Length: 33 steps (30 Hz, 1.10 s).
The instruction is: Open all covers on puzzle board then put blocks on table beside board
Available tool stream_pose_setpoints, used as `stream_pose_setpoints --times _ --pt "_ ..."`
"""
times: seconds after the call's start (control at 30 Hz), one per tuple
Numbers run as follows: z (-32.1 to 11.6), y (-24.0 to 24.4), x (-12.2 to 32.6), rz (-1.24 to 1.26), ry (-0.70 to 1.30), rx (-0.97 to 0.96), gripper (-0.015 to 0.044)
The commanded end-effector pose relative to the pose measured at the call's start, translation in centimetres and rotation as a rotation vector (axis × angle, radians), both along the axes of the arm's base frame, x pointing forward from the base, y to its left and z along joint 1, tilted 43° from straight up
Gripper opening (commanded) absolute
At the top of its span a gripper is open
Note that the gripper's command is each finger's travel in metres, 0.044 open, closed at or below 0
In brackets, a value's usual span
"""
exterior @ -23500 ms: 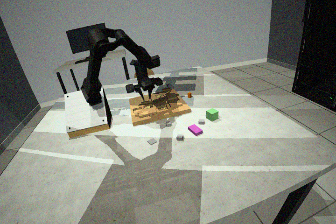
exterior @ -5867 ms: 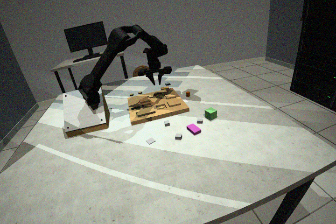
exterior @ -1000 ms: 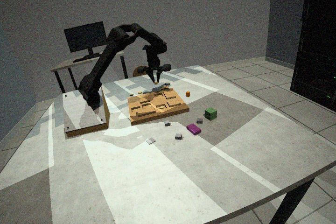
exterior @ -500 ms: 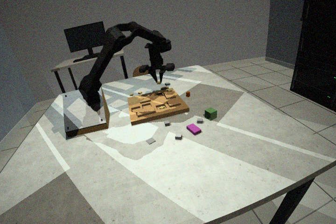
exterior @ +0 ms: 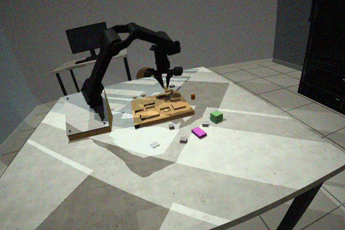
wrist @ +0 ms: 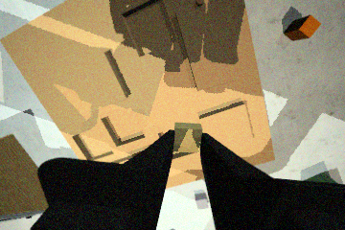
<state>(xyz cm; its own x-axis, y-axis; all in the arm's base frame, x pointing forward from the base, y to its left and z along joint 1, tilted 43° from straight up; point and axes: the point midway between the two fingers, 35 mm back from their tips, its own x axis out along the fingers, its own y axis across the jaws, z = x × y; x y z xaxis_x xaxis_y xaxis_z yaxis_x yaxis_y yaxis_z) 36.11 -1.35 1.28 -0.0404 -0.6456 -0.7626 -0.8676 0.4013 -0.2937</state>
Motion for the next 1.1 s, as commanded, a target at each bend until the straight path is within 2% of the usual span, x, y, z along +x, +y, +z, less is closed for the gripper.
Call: stream_pose_setpoints --times 0.0,1.07 --pt "0.8 -1.2 -0.4 0.002 0.009 -0.002 0.008" --pt "8.7 -9.6 -5.3 0.004 0.006 -0.01 0.008"
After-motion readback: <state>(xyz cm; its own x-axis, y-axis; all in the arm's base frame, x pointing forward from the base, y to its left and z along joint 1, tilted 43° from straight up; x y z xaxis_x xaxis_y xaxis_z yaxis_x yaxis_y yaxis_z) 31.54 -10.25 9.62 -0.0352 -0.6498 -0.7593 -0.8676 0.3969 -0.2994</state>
